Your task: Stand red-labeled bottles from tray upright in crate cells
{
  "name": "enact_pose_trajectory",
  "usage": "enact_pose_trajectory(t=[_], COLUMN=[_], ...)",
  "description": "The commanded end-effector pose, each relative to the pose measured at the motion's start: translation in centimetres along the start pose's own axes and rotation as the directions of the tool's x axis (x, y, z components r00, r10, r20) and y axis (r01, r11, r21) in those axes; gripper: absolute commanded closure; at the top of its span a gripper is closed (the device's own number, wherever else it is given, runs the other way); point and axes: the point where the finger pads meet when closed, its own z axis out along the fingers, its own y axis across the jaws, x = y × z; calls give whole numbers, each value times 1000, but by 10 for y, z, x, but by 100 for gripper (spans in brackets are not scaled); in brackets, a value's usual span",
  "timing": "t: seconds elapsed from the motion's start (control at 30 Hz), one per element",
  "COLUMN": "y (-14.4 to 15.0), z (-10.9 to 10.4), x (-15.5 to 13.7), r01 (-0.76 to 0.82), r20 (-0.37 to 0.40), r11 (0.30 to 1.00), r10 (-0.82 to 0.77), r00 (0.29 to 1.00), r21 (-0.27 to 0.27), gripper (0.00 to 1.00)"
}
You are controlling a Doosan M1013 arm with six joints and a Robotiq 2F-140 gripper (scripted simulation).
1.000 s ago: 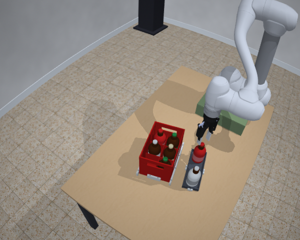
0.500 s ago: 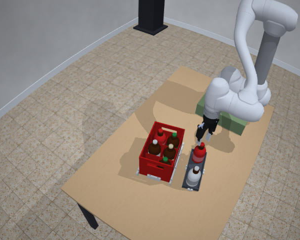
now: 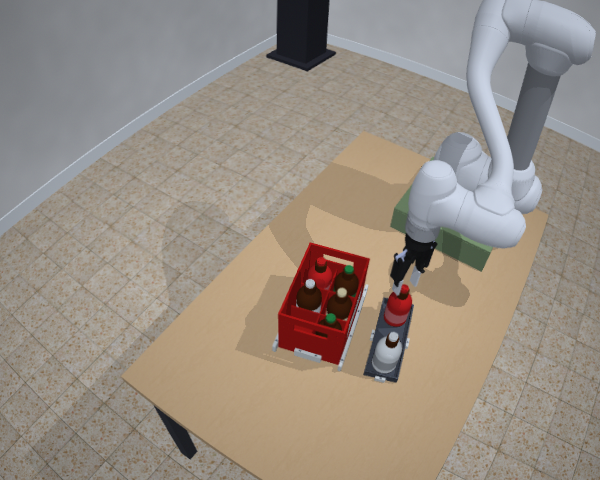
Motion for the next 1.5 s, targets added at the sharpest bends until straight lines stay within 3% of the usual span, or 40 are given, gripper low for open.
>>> enact_pose_trajectory(t=[0.0,0.6,1.47], y=[0,0,0], z=[3,16,17], x=[0,0,0], r01=[0,0,0], r20=[0,0,0], r11=[1000,1000,1000], r10=[0,0,0], r00=[1000,1000,1000], r21=[0,0,0], gripper=[62,62,62])
